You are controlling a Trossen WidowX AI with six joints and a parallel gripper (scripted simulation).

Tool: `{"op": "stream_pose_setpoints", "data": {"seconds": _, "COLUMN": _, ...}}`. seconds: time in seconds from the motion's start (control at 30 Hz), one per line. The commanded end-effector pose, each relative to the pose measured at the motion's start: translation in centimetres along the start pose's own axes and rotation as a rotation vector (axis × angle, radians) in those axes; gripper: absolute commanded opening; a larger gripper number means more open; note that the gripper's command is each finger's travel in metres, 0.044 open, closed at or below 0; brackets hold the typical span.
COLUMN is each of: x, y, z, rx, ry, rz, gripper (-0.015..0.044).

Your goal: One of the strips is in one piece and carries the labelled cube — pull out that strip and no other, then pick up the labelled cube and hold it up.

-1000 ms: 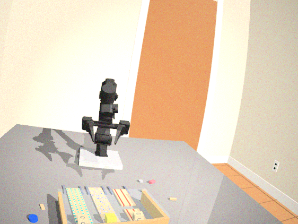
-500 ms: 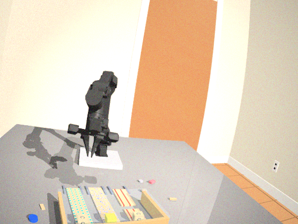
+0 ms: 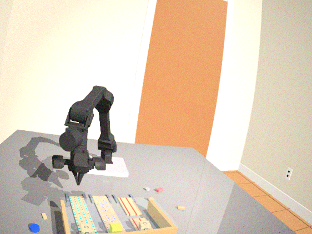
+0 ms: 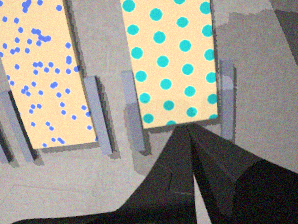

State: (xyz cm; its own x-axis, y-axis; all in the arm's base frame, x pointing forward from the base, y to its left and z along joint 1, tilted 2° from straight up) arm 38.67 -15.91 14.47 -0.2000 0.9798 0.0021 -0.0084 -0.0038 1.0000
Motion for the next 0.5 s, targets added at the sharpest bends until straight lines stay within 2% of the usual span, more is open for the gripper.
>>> {"op": "stream_pose_setpoints", "data": {"seconds": 0.0, "x": -0.3, "y": 0.1, "z": 0.2, "rx": 0.006, "ry": 0.014, "rz": -0.001, "gripper": 0.0}}
{"op": "stream_pose_setpoints", "data": {"seconds": 0.47, "x": -0.4, "y": -2.2, "z": 0.3, "rx": 0.006, "ry": 0.014, "rz": -0.001, "gripper": 0.0}}
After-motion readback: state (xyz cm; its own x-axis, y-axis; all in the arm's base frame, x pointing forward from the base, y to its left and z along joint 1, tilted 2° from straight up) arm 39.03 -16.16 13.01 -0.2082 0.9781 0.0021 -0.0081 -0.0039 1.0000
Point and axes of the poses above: the point midway between the two fingers, 35 mm back from their tips, its own y axis back along the fingers, its own x axis across the jaws, z = x × y, the point moved 6 cm from there along y, back along the fingers, and after that the axes turned 5 degrees about y, right-handed, at the moved point
